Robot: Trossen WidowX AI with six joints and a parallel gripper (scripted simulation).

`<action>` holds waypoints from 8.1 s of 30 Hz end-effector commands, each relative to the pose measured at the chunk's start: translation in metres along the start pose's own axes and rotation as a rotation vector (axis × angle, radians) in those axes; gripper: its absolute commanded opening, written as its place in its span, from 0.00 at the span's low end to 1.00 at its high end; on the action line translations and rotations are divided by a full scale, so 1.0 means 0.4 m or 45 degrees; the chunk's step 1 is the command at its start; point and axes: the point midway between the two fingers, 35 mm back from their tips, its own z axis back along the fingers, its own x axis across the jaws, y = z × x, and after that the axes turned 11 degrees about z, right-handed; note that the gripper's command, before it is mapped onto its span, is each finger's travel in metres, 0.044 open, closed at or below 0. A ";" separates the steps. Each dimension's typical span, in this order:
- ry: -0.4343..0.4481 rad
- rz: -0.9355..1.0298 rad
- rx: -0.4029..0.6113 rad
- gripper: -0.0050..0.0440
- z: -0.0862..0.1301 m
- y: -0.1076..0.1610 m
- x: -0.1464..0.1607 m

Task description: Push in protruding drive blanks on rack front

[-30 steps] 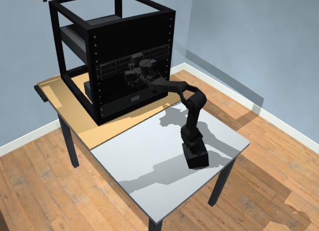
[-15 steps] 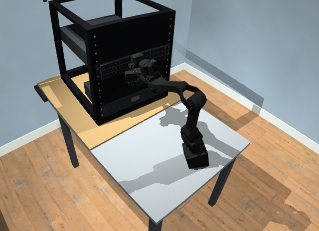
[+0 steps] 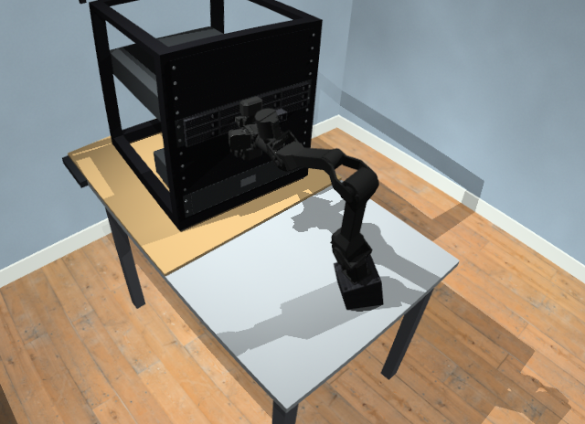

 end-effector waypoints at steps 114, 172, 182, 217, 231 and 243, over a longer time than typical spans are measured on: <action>0.031 -0.004 -0.001 0.00 0.100 -0.013 0.048; 0.031 -0.004 -0.001 0.00 0.027 -0.013 0.044; 0.031 -0.004 -0.001 0.00 0.022 -0.013 0.044; 0.031 -0.004 -0.001 0.00 0.006 -0.013 0.044; 0.031 -0.004 -0.001 0.00 0.003 -0.013 0.044; 0.031 -0.004 -0.001 0.00 -0.003 -0.013 0.044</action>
